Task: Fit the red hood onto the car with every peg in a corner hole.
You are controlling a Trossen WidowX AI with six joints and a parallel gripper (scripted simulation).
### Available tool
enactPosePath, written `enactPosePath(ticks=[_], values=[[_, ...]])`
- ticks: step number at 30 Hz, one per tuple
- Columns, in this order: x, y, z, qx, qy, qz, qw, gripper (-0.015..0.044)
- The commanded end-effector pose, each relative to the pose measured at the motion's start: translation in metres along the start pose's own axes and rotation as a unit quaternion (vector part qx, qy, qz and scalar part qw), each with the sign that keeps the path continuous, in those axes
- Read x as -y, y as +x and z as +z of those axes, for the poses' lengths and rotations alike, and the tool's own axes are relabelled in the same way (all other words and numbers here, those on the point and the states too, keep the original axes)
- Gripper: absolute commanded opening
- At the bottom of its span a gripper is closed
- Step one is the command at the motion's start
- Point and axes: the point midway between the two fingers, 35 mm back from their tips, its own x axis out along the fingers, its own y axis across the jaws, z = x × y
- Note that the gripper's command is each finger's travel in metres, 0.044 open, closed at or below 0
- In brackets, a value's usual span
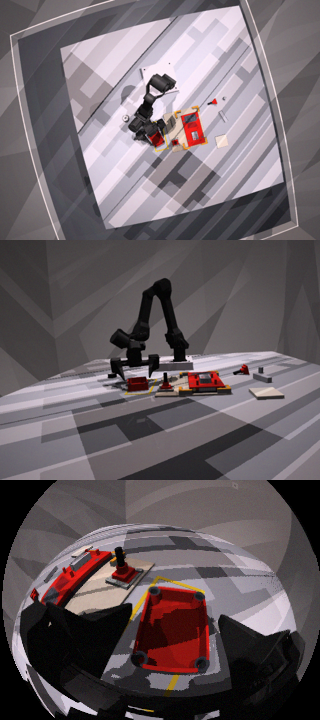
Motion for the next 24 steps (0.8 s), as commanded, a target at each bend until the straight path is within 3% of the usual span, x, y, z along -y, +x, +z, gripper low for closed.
enactPosePath(ticks=[1, 24], values=[[0.0, 0.001, -0.001, 0.003, -0.002, 0.001, 1.0, 0.044], [0.0, 0.006, -0.011, 0.003, -0.002, 0.001, 1.0, 0.044]])
